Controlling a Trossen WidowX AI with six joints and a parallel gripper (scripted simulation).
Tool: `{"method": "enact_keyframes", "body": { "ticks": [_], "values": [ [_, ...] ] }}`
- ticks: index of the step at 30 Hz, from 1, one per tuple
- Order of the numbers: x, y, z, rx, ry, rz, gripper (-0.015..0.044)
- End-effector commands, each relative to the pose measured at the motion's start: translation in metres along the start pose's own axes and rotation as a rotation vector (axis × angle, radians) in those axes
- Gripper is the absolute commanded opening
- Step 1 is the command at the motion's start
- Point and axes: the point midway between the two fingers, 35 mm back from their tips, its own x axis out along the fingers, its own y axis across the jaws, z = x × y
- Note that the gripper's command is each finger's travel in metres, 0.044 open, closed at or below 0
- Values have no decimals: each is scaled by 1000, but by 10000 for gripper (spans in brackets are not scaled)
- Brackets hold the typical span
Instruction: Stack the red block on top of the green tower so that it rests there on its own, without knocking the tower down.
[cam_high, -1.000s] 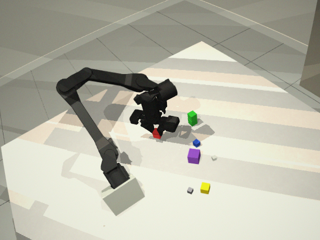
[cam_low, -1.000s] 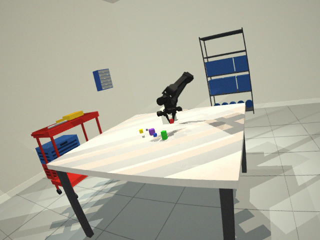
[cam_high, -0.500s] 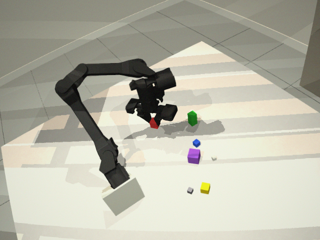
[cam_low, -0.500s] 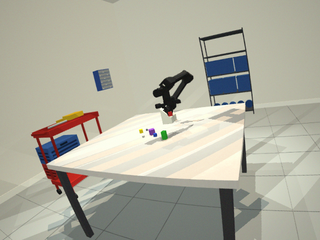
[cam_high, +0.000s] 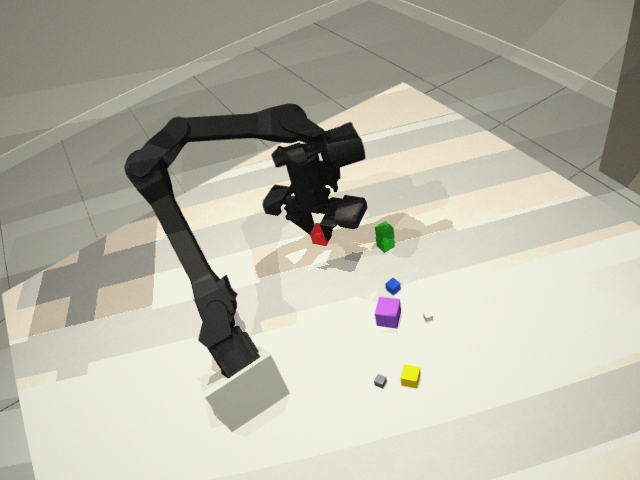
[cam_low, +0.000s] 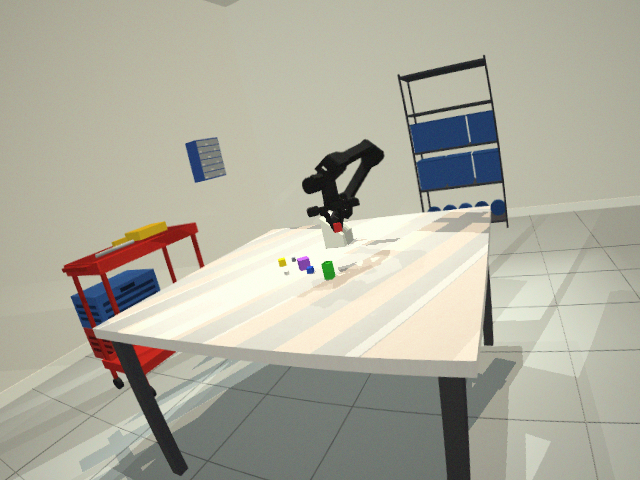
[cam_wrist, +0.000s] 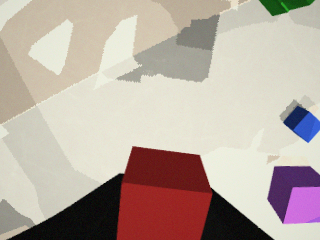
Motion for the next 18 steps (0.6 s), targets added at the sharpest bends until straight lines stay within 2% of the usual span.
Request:
{"method": "enact_keyframes", "body": {
  "ticks": [1,18],
  "values": [
    [-3,-7,14,2,-1,-3,0],
    [-5,-41,69,-4,0,-6,0]
  ]
}}
